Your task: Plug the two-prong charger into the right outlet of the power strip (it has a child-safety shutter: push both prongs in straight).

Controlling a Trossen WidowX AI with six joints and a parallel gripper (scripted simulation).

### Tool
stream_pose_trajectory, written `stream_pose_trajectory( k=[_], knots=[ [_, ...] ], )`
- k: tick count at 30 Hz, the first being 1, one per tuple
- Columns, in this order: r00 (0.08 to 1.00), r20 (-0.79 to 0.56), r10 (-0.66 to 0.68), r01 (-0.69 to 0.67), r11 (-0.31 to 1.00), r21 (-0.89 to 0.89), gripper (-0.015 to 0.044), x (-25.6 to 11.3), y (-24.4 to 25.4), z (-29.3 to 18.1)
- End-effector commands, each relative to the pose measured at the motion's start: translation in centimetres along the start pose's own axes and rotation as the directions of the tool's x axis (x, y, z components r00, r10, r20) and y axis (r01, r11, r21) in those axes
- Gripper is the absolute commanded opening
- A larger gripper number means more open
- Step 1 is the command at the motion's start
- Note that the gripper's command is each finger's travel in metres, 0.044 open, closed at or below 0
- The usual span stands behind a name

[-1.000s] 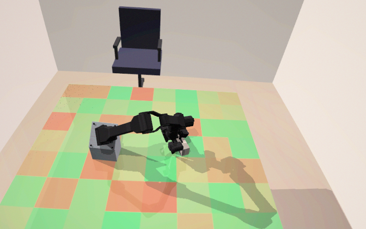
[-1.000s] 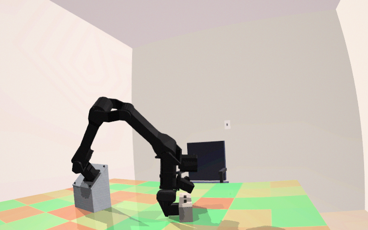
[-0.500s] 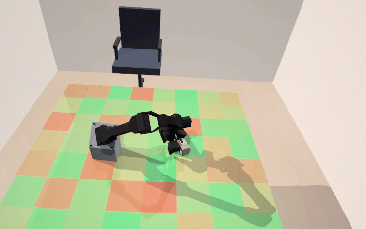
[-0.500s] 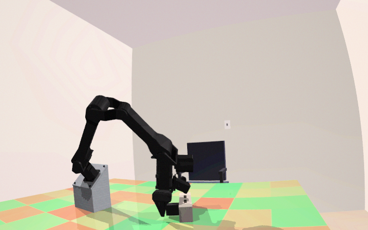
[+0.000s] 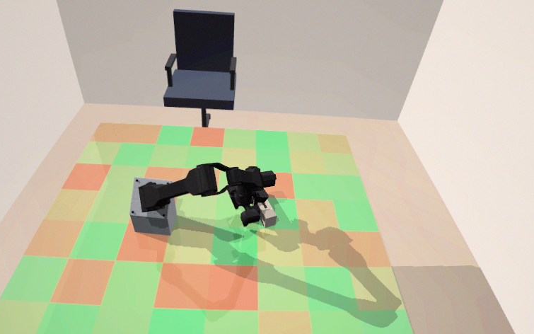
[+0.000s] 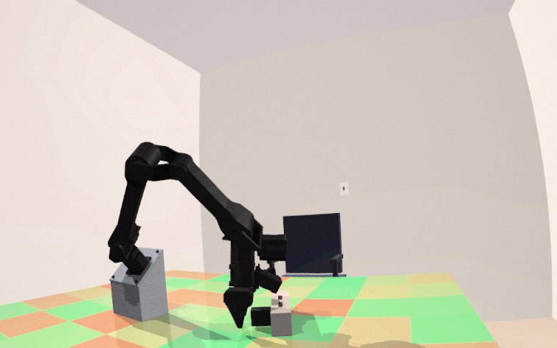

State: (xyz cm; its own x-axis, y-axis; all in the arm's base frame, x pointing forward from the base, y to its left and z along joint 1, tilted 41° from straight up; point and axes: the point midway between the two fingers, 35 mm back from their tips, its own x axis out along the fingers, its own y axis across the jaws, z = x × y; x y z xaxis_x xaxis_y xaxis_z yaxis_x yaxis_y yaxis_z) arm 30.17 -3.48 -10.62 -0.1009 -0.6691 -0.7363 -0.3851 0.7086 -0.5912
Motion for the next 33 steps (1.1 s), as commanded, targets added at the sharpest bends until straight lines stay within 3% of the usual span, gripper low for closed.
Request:
stream_pose_trajectory(
  k=[1, 19, 24, 29, 33],
  knots=[
    [1.000, 0.006, 0.001, -0.001, 1.000, 0.003, 0.0440, -0.1, -0.2, -0.4],
    [1.000, 0.009, 0.002, -0.002, 1.000, 0.000, 0.0440, 0.1, 0.1, -1.8],
    [0.964, 0.265, 0.015, -0.016, 1.000, 0.003, 0.0440, -3.1, 0.1, -0.8],
    [0.842, 0.540, 0.005, -0.004, 1.000, -0.002, 0.0440, -7.3, 0.0, -0.5],
    [0.819, 0.573, 0.002, 0.000, 1.000, -0.003, 0.0440, -7.9, 0.0, -0.5]
  ],
)
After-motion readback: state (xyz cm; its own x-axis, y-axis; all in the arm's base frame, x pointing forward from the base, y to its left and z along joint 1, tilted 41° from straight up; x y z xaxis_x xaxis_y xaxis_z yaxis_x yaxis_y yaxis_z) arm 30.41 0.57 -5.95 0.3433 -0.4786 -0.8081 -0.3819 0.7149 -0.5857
